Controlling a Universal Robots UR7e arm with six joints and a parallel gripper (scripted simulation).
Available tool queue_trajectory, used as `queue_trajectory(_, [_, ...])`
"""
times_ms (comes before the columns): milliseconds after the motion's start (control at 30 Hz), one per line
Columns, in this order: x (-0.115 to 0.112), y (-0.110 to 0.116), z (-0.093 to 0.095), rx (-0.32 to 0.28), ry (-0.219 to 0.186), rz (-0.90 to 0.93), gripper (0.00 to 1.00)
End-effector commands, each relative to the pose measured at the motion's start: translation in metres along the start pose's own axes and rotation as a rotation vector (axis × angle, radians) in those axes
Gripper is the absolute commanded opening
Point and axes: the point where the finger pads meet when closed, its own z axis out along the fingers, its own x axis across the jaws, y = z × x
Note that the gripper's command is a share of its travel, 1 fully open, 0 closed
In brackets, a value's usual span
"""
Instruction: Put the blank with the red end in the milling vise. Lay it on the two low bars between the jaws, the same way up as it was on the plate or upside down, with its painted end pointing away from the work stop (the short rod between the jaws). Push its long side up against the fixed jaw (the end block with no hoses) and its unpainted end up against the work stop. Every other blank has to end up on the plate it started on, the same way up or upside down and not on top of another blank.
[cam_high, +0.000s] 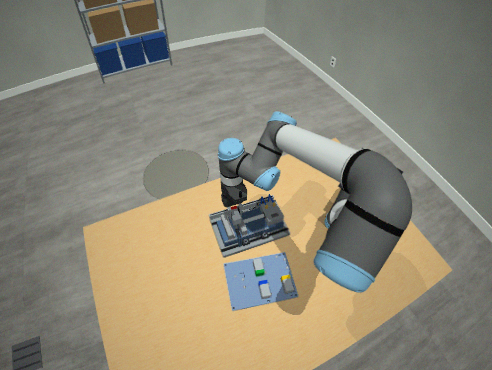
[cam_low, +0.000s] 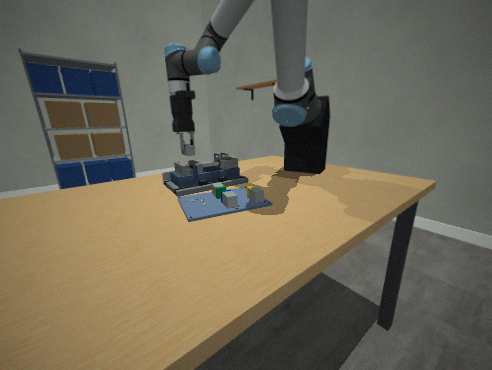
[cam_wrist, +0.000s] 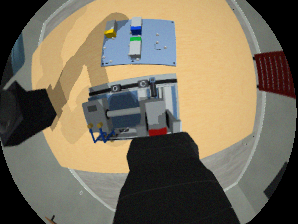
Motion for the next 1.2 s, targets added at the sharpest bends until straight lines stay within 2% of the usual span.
queue_trajectory(0, [0.016, 0.021, 0.003, -0.004, 0.002, -0.003, 0.00])
queue_trajectory(1167, [0.009, 0.009, 0.003, -0.004, 0.002, -0.003, 0.00])
